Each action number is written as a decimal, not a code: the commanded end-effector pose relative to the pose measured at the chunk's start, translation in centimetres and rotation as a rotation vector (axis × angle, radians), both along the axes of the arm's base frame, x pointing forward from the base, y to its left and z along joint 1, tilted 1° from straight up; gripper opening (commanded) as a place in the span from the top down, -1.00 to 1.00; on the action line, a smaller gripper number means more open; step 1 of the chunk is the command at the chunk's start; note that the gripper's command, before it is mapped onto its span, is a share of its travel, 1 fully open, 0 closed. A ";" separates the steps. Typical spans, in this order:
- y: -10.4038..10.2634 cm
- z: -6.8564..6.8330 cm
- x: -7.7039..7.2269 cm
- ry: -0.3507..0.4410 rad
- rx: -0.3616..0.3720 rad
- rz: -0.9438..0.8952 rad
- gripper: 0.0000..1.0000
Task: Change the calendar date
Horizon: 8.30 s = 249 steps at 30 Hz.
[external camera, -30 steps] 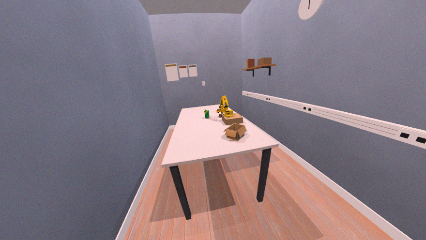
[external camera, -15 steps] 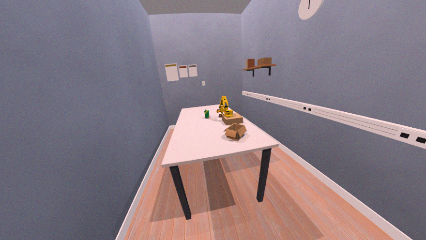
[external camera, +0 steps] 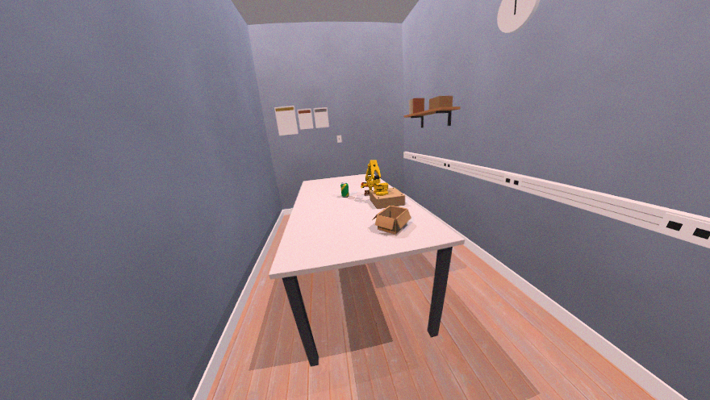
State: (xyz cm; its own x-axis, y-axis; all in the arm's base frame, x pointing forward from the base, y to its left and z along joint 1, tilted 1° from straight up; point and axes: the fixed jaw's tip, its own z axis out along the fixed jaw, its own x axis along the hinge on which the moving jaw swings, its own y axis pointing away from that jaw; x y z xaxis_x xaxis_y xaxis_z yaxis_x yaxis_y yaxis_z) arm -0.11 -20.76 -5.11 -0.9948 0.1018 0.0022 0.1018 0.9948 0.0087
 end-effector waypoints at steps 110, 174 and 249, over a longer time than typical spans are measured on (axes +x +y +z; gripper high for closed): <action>-0.5 1.3 -0.2 -0.001 0.008 -0.012 1.00; -0.1 5.0 -0.2 -0.001 0.008 -0.012 1.00; 2.9 6.3 11.0 -0.007 -0.020 0.553 1.00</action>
